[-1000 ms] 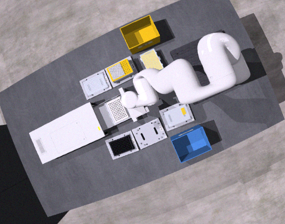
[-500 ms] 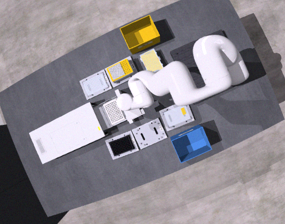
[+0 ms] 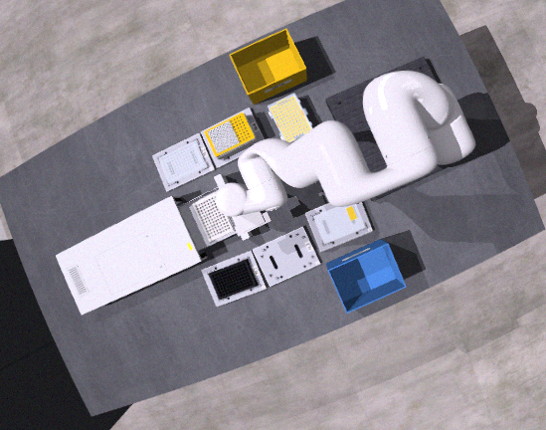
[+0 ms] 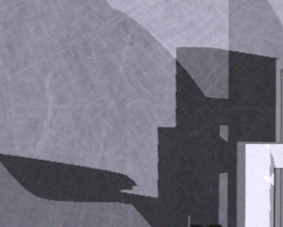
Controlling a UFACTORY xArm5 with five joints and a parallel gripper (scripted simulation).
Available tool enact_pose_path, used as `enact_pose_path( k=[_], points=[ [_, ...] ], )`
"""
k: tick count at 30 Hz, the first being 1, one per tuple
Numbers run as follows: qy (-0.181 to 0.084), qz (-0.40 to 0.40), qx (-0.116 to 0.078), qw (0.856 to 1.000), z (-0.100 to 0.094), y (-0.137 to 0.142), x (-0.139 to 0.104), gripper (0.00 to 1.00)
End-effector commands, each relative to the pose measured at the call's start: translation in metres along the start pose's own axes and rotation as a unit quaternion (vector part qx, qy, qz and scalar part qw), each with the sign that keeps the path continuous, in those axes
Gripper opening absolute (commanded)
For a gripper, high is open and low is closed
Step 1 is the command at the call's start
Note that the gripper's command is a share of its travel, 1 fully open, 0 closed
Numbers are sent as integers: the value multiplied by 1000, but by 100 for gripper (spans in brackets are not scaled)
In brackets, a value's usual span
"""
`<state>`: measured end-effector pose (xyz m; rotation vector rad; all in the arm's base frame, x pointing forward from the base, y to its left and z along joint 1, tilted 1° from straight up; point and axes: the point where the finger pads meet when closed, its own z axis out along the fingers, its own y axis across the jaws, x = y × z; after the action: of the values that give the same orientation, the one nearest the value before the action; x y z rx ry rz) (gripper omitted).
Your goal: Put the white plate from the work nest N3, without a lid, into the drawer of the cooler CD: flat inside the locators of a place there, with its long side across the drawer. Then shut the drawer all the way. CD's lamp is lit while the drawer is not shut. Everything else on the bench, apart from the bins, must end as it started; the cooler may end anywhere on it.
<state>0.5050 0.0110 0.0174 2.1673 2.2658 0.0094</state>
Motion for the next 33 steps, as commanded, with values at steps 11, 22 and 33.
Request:
enact_pose_path(
  k=[11, 22, 33],
  points=[
    [3, 0, -2, 1000, -1, 21, 0, 0],
    [3, 0, -2, 1000, -2, 36, 0, 0],
    [3, 0, -2, 1000, -2, 50, 0, 0]
  ],
)
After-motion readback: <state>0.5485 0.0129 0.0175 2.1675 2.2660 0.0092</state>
